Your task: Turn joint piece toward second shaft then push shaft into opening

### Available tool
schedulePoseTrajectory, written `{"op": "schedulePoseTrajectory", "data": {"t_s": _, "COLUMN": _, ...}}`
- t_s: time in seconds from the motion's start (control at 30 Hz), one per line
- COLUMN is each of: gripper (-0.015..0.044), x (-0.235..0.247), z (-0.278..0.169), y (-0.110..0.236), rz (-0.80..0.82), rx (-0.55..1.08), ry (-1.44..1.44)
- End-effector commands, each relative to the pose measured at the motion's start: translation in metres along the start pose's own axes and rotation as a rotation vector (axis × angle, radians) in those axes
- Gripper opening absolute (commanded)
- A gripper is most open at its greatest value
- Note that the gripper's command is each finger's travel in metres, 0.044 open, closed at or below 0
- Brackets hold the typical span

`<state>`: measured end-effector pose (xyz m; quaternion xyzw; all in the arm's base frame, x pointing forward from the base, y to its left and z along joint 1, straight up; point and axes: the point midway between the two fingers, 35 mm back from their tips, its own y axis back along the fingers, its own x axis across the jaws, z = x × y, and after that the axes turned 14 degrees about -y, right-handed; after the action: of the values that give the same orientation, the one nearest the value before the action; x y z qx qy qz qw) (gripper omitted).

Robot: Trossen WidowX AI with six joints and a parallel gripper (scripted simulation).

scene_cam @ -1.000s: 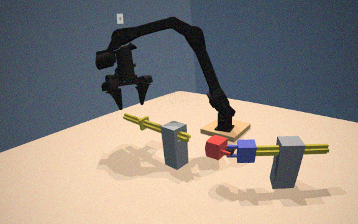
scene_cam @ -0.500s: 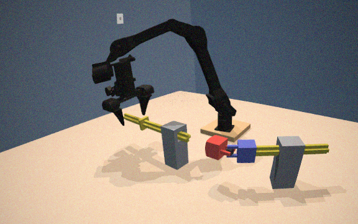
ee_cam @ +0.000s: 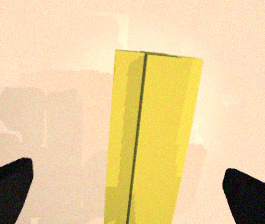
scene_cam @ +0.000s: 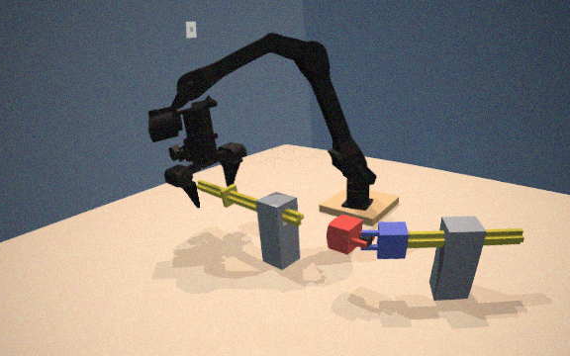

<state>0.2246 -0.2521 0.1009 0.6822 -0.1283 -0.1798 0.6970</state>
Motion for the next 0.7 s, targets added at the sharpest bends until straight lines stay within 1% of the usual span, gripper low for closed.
{"op": "schedulePoseTrajectory", "data": {"t_s": 0.0, "gripper": 0.0440, "x": -0.0011, "z": 0.0000, "y": -0.0090, "rz": -0.006, "rx": -0.001, "ry": -0.005}}
{"op": "schedulePoseTrajectory", "data": {"t_s": 0.1, "gripper": 0.0440, "x": -0.0012, "z": 0.0000, "y": -0.0115, "rz": -0.006, "rx": -0.001, "ry": -0.005}}
{"op": "schedulePoseTrajectory", "data": {"t_s": 0.53, "gripper": 0.0102, "x": -0.0012, "z": 0.0000, "y": -0.0115, "rz": -0.006, "rx": -0.001, "ry": -0.005}}
{"op": "schedulePoseTrajectory", "data": {"t_s": 0.67, "gripper": 0.0102, "x": -0.0012, "z": 0.0000, "y": -0.0115, "rz": -0.006, "rx": -0.001, "ry": -0.005}}
